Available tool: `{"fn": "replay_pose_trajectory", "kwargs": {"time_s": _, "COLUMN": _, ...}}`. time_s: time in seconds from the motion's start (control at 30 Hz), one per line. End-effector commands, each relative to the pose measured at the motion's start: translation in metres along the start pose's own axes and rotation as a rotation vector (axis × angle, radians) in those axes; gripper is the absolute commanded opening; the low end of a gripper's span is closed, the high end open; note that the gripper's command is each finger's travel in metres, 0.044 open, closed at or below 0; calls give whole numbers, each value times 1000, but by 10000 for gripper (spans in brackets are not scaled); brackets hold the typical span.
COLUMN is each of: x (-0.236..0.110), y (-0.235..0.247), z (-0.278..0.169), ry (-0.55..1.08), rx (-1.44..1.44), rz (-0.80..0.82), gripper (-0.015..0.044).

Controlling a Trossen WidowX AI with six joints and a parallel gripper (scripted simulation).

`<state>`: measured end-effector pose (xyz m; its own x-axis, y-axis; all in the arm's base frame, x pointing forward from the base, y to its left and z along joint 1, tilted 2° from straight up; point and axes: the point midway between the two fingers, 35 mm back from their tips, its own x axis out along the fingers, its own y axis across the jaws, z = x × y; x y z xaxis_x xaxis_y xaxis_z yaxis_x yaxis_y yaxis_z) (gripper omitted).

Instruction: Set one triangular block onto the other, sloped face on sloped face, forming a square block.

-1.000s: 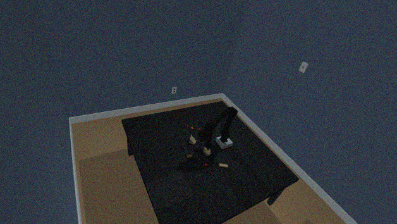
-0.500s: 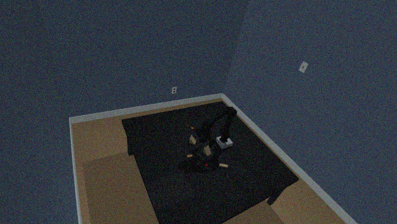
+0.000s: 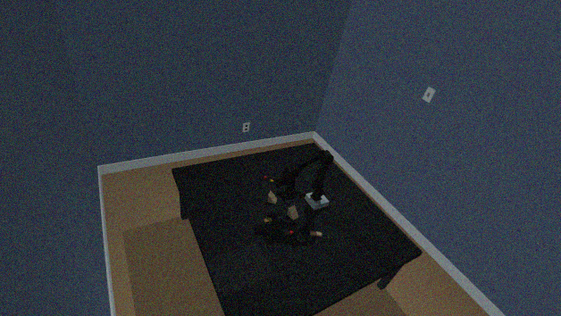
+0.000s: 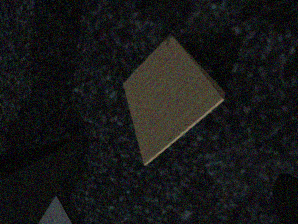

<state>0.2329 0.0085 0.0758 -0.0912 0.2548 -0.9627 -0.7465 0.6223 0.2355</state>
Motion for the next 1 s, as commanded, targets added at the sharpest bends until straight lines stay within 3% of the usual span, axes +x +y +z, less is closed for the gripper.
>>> {"fn": "replay_pose_trajectory", "kwargs": {"time_s": 0.0, "x": -14, "y": -9, "z": -4, "ry": -117, "rx": -722, "rz": 39, "gripper": 440}}
{"fn": "replay_pose_trajectory", "kwargs": {"time_s": 0.17, "x": -16, "y": -10, "z": -6, "ry": -142, "rx": -931, "rz": 29, "gripper": 440}}
{"fn": "replay_pose_trajectory", "kwargs": {"time_s": 0.97, "x": -11, "y": -11, "z": -5, "ry": -143, "rx": -935, "rz": 28, "gripper": 440}}
